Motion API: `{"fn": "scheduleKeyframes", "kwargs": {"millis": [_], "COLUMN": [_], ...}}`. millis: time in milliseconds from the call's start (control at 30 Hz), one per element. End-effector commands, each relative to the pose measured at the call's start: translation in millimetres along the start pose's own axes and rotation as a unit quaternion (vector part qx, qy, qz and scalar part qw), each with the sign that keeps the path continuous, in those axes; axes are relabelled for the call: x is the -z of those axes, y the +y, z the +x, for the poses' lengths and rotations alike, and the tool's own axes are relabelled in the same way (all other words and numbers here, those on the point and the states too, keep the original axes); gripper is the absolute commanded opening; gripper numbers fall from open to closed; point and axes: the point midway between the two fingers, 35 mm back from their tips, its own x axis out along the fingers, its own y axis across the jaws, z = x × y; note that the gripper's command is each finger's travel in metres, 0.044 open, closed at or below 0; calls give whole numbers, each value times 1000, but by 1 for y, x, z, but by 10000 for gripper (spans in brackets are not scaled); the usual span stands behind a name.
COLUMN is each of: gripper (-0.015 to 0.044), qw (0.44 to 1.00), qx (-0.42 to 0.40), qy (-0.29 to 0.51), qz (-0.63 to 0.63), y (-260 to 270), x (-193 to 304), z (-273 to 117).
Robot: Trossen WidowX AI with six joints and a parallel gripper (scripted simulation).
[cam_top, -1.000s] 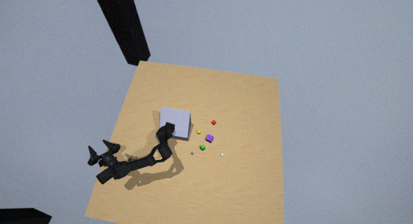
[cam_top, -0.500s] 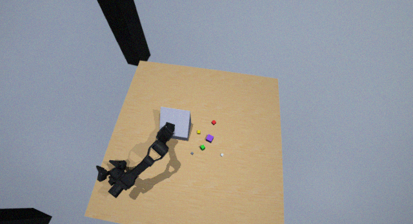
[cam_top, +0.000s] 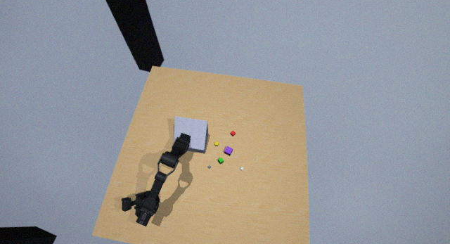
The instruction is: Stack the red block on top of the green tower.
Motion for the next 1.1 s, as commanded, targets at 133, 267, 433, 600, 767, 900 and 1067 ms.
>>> {"fn": "scheduleKeyframes", "kwargs": {"millis": [133,267,433,600,767,900,1067], "gripper": [440,440,440,440,440,440,440], "qw": [994,988,976,960,941,926,907], "qx": [-64,-94,-133,-172,-211,-241,-277], "qy": [-87,-126,-173,-218,-259,-284,-309], "qz": [12,1,-15,-32,-50,-62,-76], "y": [45,68,98,126,154,177,204], "x": [-46,-64,-83,-96,-104,-106,-102], "z": [-39,-62,-95,-132,-171,-201,-238]}}
